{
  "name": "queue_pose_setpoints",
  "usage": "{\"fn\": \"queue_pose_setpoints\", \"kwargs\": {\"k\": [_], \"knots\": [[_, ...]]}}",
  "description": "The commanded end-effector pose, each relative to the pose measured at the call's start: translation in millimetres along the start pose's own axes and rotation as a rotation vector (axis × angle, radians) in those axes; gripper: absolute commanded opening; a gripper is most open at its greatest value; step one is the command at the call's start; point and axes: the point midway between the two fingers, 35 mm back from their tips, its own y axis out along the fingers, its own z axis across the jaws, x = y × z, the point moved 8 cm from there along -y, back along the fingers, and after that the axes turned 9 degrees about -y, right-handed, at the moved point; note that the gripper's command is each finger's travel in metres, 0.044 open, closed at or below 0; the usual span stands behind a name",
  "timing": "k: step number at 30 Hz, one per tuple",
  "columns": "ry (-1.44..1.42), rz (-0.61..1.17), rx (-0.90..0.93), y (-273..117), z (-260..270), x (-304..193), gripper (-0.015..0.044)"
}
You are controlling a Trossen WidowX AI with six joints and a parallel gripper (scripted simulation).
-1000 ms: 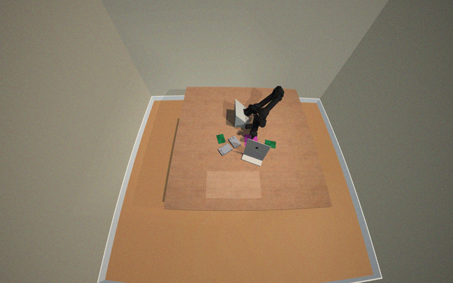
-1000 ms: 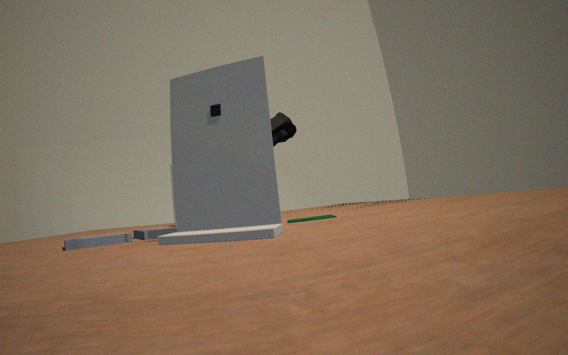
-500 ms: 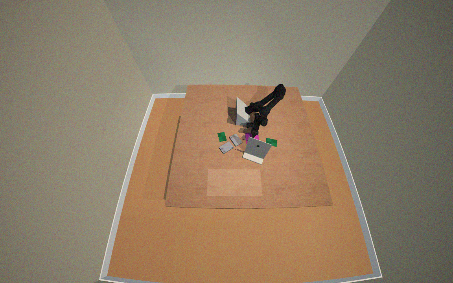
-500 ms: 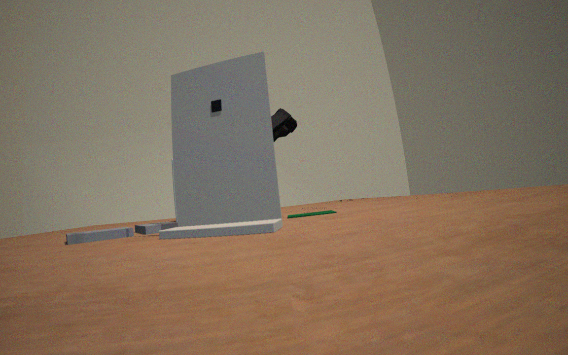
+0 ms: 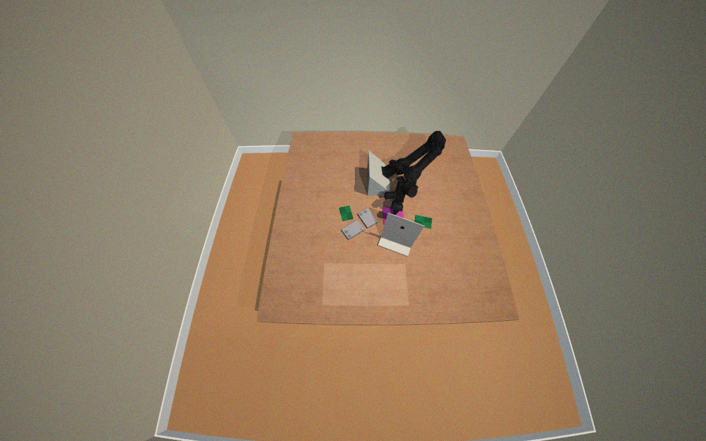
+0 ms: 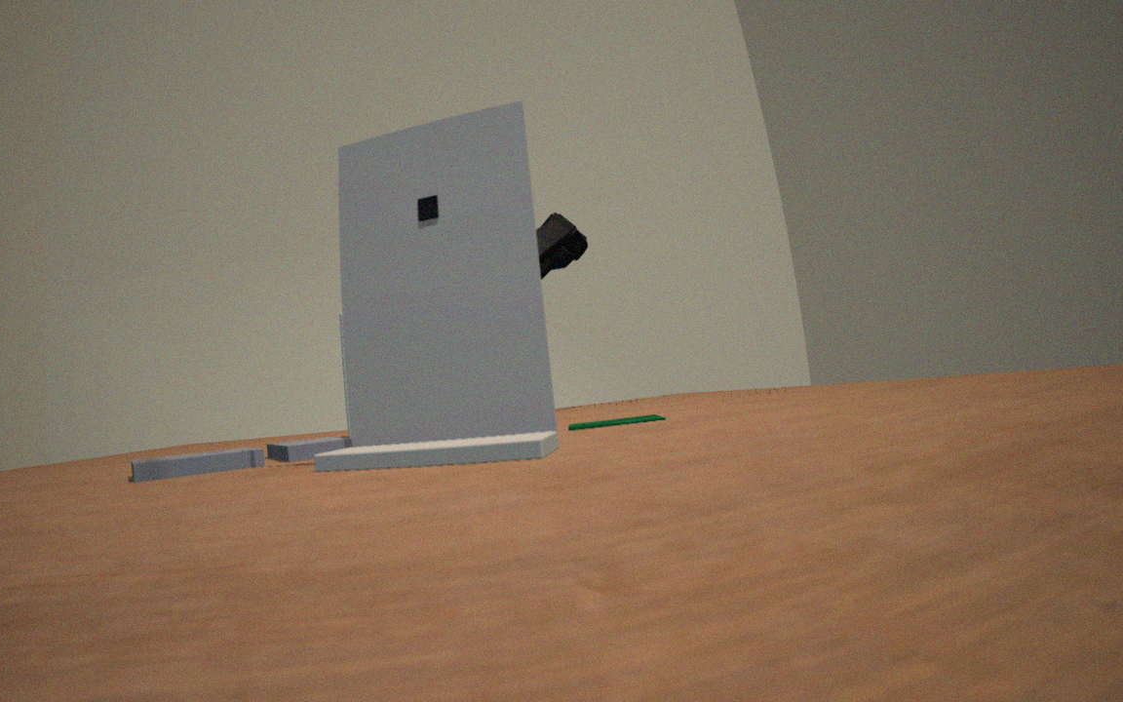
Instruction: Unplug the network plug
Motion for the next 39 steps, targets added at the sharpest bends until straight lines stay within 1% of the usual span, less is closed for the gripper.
{"fn": "queue_pose_setpoints", "kwargs": {"k": [1,3,10,39], "knots": [[0.000,0.000,0.000,0,0,0,0.0105],[0.000,0.000,0.000,0,0,0,0.0156],[0.000,0.000,-0.001,-1,0,0,0.0156],[0.004,-0.005,-0.002,-27,-1,3,0.0156]]}}
